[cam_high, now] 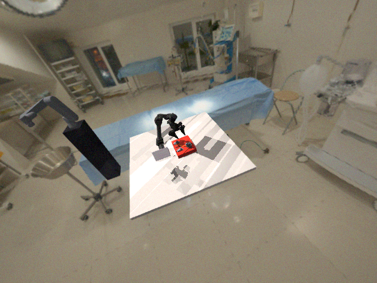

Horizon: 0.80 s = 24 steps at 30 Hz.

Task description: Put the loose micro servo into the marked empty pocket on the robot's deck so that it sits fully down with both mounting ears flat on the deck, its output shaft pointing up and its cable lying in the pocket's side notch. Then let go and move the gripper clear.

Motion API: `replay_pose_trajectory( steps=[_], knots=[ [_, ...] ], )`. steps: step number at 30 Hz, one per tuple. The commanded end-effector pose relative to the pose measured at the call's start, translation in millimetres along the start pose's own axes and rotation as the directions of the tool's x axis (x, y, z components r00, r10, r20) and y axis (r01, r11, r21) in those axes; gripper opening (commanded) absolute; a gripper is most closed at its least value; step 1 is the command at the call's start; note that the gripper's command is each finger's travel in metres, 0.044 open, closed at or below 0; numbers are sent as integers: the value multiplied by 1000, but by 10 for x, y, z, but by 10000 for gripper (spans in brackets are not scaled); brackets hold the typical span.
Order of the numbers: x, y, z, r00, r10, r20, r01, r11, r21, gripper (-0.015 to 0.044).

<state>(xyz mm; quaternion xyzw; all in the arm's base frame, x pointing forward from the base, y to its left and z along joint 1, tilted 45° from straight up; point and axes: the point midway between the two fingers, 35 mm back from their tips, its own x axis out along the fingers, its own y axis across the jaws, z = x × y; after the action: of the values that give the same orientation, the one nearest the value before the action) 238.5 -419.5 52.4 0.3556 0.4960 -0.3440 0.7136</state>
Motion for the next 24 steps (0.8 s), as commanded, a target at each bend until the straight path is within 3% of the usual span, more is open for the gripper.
replay_pose_trajectory(
  steps=[1,12,24],
  knots=[
    [192,431,-312,988,85,-132,-94,994,-63,440],
    [348,1363,-1133,874,219,-435,-303,943,-134,440],
    [184,2099,-2222,627,255,-736,-471,877,-97,440]
  ],
)
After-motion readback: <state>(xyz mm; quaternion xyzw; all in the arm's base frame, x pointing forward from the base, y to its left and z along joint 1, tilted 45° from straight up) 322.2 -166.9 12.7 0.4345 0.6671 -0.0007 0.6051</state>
